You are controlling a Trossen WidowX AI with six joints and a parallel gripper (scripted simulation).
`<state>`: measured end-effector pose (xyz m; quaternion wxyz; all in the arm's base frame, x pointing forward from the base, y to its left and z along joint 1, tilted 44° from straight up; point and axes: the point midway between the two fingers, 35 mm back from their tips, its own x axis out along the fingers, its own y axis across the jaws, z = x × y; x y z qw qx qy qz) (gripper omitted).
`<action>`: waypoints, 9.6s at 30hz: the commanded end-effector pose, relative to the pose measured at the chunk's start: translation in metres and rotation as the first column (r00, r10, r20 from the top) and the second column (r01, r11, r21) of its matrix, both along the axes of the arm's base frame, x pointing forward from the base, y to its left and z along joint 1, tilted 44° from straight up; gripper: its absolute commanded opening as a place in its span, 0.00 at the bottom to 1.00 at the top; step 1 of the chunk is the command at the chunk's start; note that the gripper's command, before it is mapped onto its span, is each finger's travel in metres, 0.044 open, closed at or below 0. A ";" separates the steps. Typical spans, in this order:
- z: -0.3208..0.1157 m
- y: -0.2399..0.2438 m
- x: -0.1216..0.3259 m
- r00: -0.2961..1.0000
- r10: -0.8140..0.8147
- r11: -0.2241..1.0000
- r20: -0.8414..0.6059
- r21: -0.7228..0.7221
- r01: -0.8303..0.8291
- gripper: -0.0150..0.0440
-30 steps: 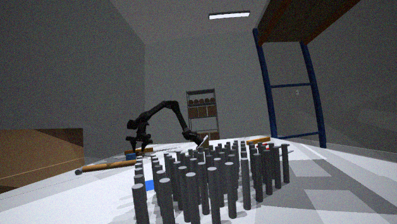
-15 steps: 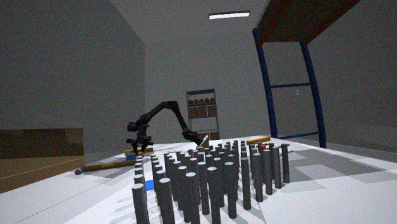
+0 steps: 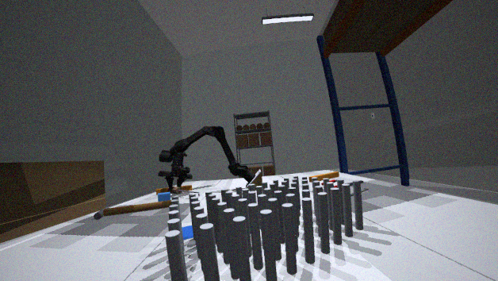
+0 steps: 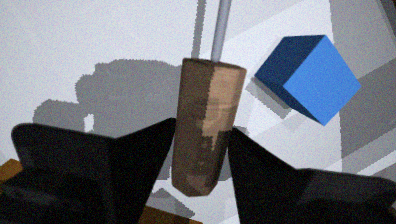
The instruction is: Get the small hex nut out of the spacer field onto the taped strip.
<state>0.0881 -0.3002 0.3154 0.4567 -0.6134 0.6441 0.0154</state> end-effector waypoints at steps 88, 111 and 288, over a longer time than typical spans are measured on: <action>-0.045 0.007 -0.007 0.852 -0.331 0.932 0.406 0.002 0.361 0.25; -0.045 0.007 -0.007 0.841 -0.306 0.932 0.446 -0.039 0.360 0.25; -0.017 0.011 -0.013 -0.686 -0.092 0.091 -0.722 0.680 -0.727 0.73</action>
